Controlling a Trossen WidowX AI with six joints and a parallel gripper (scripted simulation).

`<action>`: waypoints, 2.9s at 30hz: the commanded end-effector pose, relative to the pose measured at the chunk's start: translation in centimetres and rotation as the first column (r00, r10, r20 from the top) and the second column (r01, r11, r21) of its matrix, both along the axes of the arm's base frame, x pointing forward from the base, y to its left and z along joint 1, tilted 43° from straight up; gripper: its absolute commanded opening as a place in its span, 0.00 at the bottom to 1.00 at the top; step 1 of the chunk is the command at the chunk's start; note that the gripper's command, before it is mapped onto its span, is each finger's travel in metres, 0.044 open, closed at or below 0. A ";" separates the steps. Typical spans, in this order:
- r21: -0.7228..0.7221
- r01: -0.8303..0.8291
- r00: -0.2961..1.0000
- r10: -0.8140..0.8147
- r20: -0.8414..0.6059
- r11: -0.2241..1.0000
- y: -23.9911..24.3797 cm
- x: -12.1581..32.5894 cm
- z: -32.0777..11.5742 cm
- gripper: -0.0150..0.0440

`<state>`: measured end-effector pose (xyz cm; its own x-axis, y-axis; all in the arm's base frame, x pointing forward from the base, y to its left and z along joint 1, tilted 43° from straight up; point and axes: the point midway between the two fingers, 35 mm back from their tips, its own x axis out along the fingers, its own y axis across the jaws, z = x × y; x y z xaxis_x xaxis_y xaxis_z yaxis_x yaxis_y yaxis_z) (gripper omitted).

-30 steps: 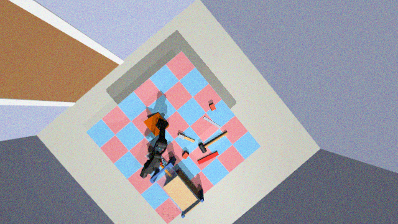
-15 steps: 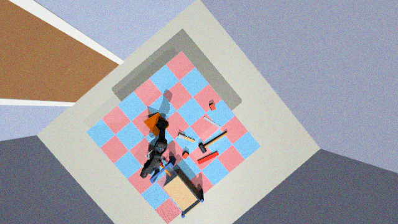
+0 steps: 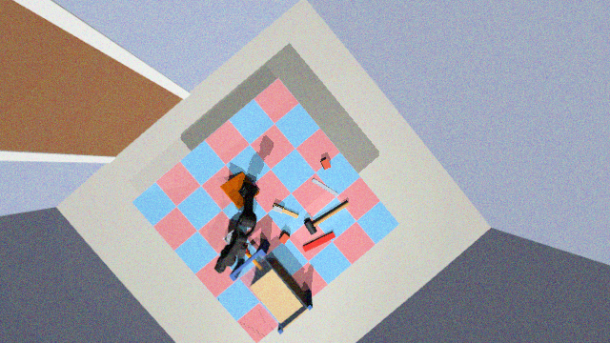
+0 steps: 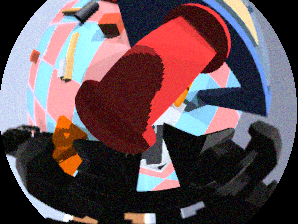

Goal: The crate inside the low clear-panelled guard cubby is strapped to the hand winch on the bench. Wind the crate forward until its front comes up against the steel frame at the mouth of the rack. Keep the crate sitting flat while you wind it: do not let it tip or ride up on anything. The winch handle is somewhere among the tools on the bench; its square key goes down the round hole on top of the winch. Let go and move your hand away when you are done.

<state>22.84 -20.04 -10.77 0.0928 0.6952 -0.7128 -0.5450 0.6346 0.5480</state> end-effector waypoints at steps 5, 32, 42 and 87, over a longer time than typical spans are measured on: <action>0.000 -0.031 0.999 0.031 0.018 1.000 0.3 0.0 -0.2 0.25; 0.000 0.036 0.999 -0.036 -0.040 0.999 0.1 0.2 -0.5 0.25; 0.000 -0.041 0.999 0.041 0.027 0.999 0.4 -0.1 -0.2 0.25; 0.001 -0.007 1.000 0.007 -0.003 1.000 0.3 0.0 -0.3 0.25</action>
